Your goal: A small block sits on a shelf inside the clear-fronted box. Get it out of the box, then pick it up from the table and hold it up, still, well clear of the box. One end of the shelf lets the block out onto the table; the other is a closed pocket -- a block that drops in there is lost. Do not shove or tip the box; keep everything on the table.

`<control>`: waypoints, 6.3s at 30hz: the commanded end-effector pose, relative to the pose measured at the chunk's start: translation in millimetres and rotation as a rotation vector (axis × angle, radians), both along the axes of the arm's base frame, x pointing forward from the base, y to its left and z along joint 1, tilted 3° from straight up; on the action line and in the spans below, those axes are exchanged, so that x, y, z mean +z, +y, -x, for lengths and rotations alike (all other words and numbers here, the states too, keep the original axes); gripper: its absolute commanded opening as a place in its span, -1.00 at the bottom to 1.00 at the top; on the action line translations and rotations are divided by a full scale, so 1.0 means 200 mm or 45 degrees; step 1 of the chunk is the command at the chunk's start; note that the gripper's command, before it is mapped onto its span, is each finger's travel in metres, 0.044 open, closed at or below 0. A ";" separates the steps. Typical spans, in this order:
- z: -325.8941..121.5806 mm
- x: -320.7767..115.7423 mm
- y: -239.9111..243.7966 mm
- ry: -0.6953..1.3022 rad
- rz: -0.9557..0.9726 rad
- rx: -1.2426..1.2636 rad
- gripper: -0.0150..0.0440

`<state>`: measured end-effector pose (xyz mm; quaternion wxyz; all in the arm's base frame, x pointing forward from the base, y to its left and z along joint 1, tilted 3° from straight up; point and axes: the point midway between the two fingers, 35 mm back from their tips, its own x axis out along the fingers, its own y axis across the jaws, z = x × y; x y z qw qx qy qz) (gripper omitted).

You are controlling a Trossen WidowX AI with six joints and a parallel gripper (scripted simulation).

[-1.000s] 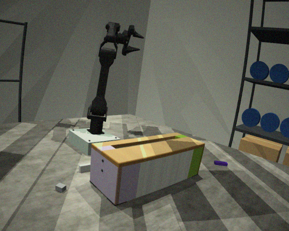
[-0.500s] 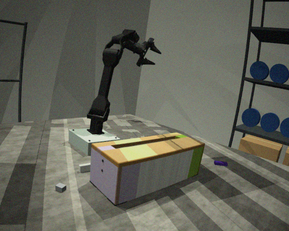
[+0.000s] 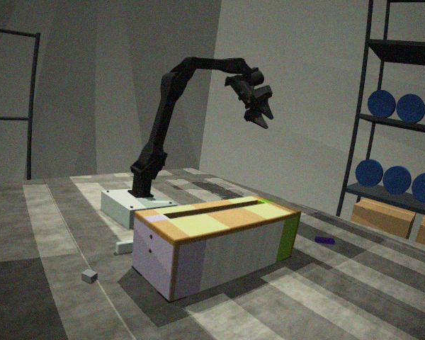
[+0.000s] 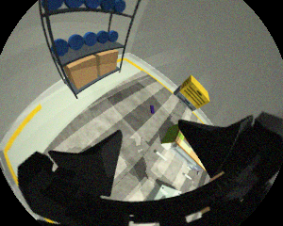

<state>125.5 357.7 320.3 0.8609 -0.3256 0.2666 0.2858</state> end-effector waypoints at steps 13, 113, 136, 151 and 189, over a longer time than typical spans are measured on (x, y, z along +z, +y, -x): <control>-0.84 -0.48 -0.79 0.686 -0.357 -1.212 0.86; -0.93 -1.20 -1.74 1.524 -1.341 -2.792 0.86; -0.92 -1.19 -1.47 1.532 -1.344 -2.789 0.86; -0.92 -1.18 -1.27 1.537 -1.345 -2.787 0.86; -0.84 -0.85 -1.11 1.219 -0.668 -1.302 0.47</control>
